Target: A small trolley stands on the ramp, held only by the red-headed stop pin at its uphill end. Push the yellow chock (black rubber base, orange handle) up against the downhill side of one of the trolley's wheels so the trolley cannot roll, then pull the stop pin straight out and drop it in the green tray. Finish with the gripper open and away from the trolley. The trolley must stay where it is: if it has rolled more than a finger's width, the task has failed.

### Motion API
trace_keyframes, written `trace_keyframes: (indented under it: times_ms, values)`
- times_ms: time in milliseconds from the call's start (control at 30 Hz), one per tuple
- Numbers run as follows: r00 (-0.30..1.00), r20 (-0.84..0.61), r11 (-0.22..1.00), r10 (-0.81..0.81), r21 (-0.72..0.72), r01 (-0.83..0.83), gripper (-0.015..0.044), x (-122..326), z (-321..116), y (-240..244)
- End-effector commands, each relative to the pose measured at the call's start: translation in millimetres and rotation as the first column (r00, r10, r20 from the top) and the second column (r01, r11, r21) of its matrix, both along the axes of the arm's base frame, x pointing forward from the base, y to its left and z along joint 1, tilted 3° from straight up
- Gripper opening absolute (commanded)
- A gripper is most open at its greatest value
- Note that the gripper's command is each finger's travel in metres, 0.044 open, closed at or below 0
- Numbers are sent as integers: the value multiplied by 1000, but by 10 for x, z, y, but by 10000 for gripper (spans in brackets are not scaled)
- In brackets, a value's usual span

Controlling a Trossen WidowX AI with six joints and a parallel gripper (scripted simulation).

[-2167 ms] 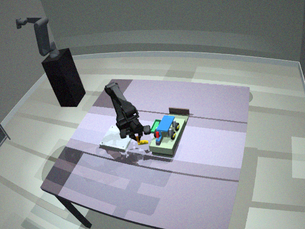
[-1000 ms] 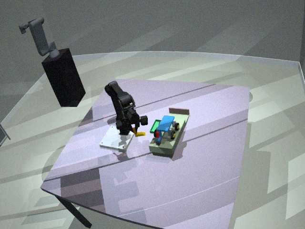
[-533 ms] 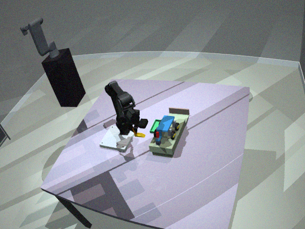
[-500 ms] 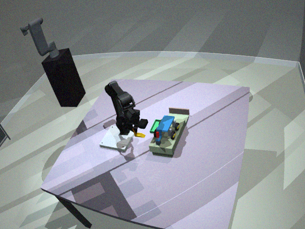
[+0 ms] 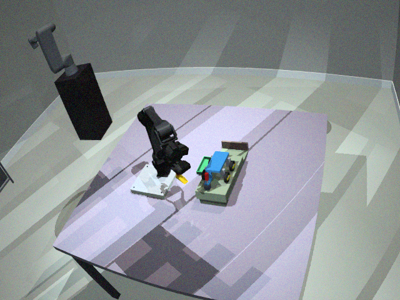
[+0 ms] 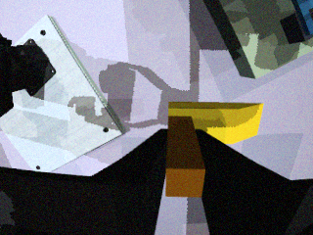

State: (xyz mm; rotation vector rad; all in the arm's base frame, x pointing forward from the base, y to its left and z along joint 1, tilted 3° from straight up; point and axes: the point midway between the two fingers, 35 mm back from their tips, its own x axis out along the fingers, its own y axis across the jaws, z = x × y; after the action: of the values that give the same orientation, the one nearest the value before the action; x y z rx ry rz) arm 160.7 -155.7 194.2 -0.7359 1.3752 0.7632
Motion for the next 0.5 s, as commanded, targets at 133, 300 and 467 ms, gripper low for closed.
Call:
trace_keyframes:
  times_ms: [133, 300, 467]
  values:
    - [957, -17, 957, -288, 7, 289, 0, -7, 2, -7]
    - [894, -25, 894, -447, 11, 447, 0, -7, 2, -7]
    - [805, -34, 806, -592, 13, 592, 0, -7, 2, -6]
